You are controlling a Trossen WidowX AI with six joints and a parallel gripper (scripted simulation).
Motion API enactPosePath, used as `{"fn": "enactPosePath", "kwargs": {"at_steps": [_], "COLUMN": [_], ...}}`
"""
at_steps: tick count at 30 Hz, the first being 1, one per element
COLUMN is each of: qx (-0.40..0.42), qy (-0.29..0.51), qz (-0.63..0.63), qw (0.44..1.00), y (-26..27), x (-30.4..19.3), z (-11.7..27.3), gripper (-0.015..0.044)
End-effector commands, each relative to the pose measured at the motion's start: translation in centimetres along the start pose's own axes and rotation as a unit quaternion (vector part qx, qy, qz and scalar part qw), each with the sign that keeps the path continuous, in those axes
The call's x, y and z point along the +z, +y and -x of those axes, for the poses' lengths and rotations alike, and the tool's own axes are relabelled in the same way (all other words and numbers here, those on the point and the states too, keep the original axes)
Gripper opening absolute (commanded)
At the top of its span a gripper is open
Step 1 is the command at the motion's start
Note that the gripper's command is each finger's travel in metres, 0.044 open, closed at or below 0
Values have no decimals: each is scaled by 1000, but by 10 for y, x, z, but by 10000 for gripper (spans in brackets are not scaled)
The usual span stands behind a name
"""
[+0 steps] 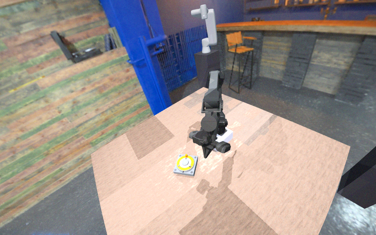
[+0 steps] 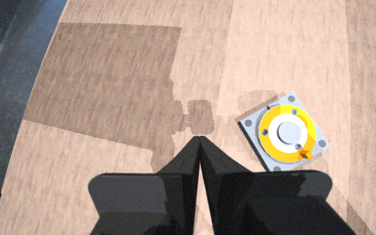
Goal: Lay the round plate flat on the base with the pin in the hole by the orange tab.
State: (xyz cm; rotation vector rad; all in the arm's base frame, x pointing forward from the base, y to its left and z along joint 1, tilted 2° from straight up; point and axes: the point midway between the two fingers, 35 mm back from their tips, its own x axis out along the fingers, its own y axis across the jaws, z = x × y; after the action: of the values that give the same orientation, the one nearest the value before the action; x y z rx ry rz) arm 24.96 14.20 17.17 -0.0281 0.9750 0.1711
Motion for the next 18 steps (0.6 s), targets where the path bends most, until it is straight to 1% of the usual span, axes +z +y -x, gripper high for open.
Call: {"fn": "enactPosePath", "kwargs": {"at_steps": [1,4,7,12,18], "qx": [-41,-65,-73,-78,-70], "qy": [60,116,142,232,271], "qz": [-1,-10,-17,-51,-72], "qw": [997,991,987,968,957], "y": [-39,-75,-92,-148,-176], "x": [-5,-14,-20,-48,-63], "z": [-25,-42,-49,-65,-69], "gripper": [0,0,0,0,0]}}
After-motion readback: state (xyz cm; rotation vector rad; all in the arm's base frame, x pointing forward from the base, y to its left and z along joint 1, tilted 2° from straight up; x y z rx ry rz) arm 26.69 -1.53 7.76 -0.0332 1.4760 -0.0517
